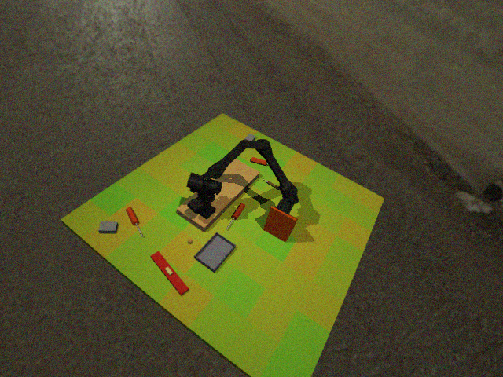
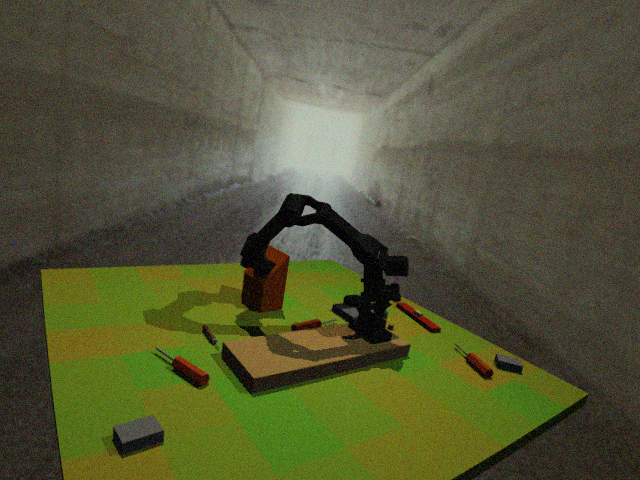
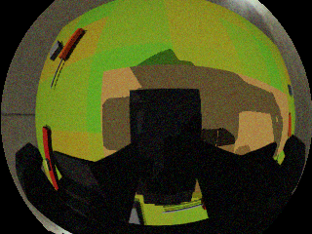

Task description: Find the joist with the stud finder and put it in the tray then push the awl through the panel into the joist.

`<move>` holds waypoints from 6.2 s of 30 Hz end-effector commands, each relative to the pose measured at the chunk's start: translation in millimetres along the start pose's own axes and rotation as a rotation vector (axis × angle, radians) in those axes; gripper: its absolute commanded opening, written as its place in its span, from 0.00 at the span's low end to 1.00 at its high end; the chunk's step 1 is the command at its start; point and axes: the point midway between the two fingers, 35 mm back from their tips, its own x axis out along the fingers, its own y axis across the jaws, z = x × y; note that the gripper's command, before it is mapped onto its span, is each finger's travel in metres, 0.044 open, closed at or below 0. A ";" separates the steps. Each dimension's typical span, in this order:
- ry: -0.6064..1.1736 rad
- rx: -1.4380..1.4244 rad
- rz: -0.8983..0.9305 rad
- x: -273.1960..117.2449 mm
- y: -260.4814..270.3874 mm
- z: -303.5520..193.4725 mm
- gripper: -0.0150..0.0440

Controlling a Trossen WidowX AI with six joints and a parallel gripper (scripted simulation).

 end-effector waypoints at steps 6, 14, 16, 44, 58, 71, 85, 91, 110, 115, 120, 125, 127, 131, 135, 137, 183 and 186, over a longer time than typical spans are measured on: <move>0.003 -0.001 0.004 0.1 18.7 -1.6 0.25; -0.001 0.000 0.002 -0.5 17.0 0.0 0.25; -0.001 0.000 0.002 -0.5 17.0 0.0 0.25; 0.004 -0.003 0.001 1.1 -27.9 -1.7 0.25; 0.004 -0.004 -0.001 1.6 -55.1 -1.7 0.25; 0.004 -0.005 -0.002 1.9 -80.3 -1.6 0.25; 0.005 -0.006 -0.004 2.1 -107.5 -1.5 0.25; 0.005 -0.006 -0.004 2.2 -119.1 -1.4 0.25; 0.005 -0.007 -0.006 2.4 -156.1 -1.1 0.25; 0.005 -0.008 -0.007 2.4 -165.8 -1.0 0.25; 0.006 -0.008 -0.007 2.4 -175.6 -0.9 0.25; 0.006 -0.008 -0.007 2.4 -185.3 -0.8 0.25; 0.006 -0.008 -0.008 2.4 -189.2 -0.7 0.25; 0.006 -0.009 -0.008 2.4 -197.0 -0.6 0.25; 0.006 -0.009 -0.008 2.3 -204.8 -0.5 0.25; 0.006 -0.009 -0.009 2.3 -208.7 -0.5 0.25; 0.006 -0.010 -0.013 1.5 -298.5 0.9 0.25; 0.005 -0.010 -0.013 1.4 -304.3 1.0 0.25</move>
